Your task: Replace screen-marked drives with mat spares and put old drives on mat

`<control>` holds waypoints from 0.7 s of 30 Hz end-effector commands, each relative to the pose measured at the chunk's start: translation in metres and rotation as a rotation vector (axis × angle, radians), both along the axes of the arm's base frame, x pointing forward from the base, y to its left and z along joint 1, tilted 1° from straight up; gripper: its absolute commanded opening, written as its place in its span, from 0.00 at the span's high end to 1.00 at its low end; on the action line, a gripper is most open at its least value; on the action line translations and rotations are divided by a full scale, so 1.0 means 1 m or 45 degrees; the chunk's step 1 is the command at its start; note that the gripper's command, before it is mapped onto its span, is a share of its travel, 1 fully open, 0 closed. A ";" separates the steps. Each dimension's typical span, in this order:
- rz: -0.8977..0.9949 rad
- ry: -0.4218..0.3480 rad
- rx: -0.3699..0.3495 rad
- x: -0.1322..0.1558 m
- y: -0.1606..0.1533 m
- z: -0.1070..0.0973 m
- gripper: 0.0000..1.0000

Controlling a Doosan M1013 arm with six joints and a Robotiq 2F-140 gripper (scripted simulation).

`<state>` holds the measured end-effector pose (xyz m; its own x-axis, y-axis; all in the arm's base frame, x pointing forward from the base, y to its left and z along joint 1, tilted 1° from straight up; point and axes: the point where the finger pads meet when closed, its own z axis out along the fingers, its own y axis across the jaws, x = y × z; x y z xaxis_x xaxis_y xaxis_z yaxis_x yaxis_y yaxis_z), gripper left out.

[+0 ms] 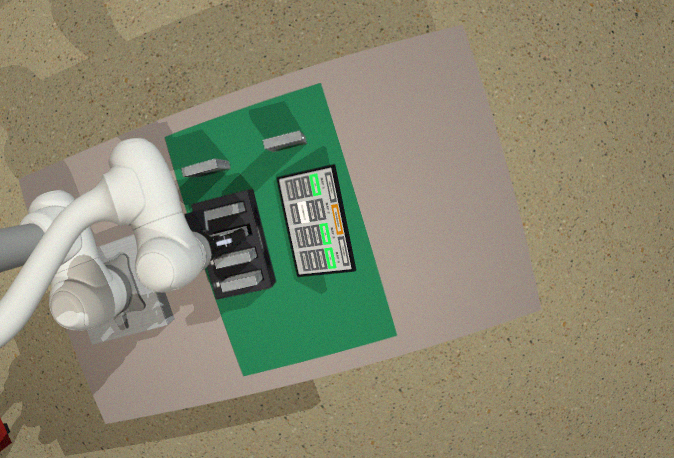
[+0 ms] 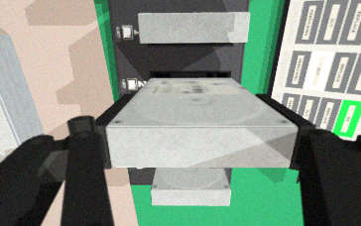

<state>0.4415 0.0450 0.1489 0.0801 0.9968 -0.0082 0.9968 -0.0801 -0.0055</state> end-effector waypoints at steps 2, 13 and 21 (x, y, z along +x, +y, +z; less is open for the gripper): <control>0.000 -0.001 0.001 0.000 0.000 -0.005 0.90; 0.000 -0.001 0.001 0.000 0.000 -0.014 0.90; 0.000 -0.001 0.001 0.000 0.000 -0.018 0.90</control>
